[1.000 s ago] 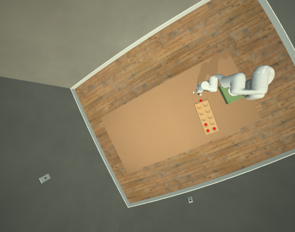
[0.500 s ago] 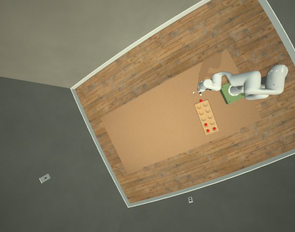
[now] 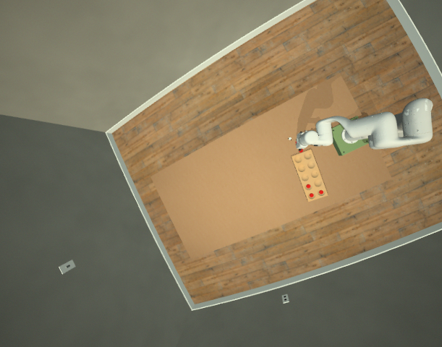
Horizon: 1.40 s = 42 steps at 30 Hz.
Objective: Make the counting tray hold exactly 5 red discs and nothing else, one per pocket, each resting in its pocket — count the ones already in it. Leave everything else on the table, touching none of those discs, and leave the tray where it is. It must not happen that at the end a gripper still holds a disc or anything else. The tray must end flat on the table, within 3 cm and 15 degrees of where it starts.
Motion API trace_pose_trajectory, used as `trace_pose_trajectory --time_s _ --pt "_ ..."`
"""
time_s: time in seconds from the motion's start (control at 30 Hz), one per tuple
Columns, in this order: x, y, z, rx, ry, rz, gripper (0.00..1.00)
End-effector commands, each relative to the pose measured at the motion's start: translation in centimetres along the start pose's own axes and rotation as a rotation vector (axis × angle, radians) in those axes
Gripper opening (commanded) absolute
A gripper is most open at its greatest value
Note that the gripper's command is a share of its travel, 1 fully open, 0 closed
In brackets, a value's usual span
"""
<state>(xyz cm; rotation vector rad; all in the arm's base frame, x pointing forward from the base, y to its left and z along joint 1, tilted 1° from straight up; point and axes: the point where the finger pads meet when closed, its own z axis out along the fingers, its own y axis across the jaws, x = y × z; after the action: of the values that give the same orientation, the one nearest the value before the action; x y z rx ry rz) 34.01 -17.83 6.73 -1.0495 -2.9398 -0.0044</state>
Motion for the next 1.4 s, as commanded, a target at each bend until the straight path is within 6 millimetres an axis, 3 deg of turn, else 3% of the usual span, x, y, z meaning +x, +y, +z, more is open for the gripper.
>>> trace_pose_trajectory --time_s 0.0,0.43,0.5,0.53,0.87,1.13,1.37 --pt "0.0 4.2 -0.3 0.001 -0.003 0.006 0.0" --pt "3.2 15.3 -0.8 0.004 -0.007 0.006 0.0" --pt "3.2 15.3 -0.8 0.004 -0.007 0.006 0.0" --pt "4.4 17.7 -0.9 0.005 -0.008 0.006 0.0" --pt "9.3 24.8 -1.2 0.005 -0.012 0.006 0.0" --pt "9.6 25.3 -0.6 0.005 -0.012 0.006 0.0" --pt "9.4 25.5 5.8 0.005 -0.012 0.006 0.0"
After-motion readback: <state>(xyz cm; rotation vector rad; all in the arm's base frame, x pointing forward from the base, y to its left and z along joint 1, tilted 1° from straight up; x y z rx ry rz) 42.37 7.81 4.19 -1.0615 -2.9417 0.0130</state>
